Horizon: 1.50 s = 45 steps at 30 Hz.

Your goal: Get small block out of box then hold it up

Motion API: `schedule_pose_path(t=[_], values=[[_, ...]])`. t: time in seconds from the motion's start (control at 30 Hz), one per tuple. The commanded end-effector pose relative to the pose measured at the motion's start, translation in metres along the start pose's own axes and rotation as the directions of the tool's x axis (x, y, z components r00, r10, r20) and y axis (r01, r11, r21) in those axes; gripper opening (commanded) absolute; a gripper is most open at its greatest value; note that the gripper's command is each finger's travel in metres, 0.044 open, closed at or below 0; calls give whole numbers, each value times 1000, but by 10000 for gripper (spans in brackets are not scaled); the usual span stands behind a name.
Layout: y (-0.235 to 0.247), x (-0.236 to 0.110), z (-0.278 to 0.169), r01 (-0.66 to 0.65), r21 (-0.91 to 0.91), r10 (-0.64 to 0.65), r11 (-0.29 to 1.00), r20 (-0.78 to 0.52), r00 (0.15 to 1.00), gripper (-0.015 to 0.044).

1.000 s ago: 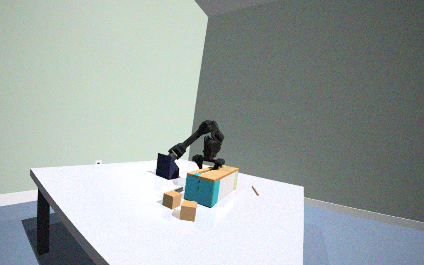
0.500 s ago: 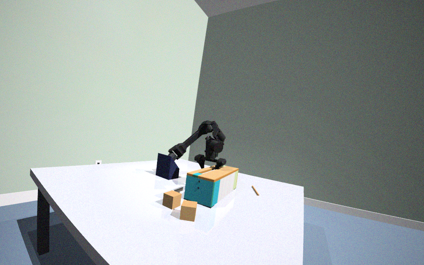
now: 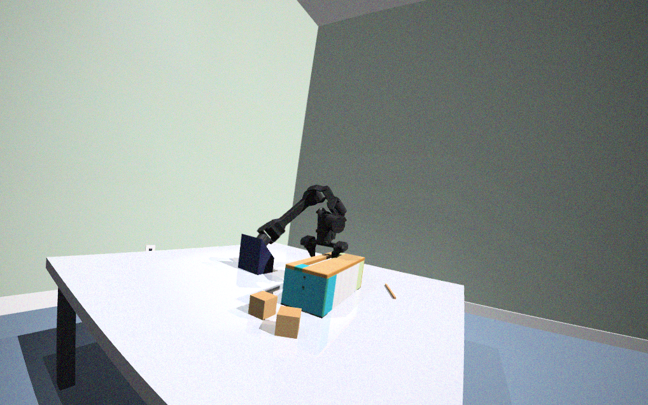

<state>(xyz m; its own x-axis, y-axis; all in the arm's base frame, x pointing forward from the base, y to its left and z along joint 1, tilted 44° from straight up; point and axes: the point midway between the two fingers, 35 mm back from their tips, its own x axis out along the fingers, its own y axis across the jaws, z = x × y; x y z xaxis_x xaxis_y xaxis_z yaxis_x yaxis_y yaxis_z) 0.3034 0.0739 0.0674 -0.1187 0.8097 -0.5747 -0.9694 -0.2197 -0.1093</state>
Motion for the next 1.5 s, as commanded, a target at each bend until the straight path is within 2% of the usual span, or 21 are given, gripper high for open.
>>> schedule_pose_path(t=[0.0, 0.7, 0.8, 1.0, 1.17, 1.23, 1.3, 1.47], values=[[1, 3, 10, -2, -2, 2, 1000, 5, 1000, 400], [1, 9, 39, -2, -2, 2, 1000, 6, 1000, 400], [0, -3, 40, -2, -1, 2, 1000, 3, 1000, 400], [0, -52, 47, -3, 0, 3, 1000, 1, 1000, 400], [-1, -51, 48, 14, -1, -14, 1000, -1, 1000, 400], [-1, -51, 48, 18, 59, -18, 998, -5, 1000, 348], [1, -52, 49, 33, 221, -31, 975, -14, 999, 295], [5, -54, 53, 74, 623, -66, 779, -37, 997, 285]])
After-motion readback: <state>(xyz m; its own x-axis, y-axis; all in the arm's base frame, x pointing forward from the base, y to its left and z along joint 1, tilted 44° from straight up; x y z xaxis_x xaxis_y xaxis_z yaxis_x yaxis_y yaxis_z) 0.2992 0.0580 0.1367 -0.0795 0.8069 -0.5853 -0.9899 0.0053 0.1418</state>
